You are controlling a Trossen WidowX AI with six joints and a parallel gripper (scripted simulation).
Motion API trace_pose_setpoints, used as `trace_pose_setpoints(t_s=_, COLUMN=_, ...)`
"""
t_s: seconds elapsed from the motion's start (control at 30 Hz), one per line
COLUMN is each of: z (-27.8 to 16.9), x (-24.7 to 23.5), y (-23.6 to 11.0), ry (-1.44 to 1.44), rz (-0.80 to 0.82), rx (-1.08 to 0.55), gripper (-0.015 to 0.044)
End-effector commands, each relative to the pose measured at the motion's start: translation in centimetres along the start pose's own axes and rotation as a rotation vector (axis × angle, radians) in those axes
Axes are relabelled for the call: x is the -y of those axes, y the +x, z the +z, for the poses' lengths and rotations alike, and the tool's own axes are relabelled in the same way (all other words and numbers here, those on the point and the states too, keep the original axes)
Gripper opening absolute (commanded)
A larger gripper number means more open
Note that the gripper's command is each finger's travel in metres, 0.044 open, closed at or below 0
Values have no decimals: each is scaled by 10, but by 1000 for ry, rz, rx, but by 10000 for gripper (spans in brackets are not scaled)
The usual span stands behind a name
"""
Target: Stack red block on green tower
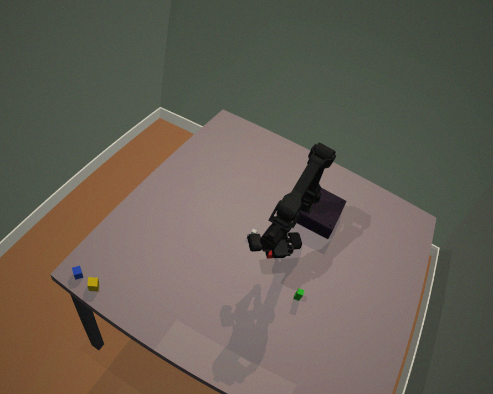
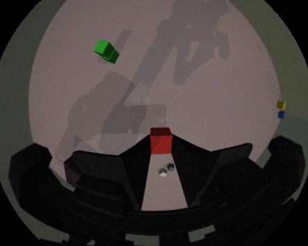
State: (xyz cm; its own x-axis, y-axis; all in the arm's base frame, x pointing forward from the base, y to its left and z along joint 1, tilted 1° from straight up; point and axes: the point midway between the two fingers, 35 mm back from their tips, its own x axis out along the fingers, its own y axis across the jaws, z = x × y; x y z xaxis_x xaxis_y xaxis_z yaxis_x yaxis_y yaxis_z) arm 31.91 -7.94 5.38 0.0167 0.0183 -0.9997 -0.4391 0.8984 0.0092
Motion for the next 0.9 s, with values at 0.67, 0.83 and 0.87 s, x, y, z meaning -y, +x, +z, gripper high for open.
trace_pose_setpoints(t_s=0.67, z=39, x=-13, y=-48, ry=4, rz=-7, rx=3, gripper=0)
trace_pose_setpoints(t_s=0.83, z=67, x=-27, y=-49, ry=4, rz=-6, rx=5, gripper=0)
trace_pose_setpoints(t_s=0.87, z=73, x=-31, y=-49, ry=4, rz=-5, rx=6, gripper=0)
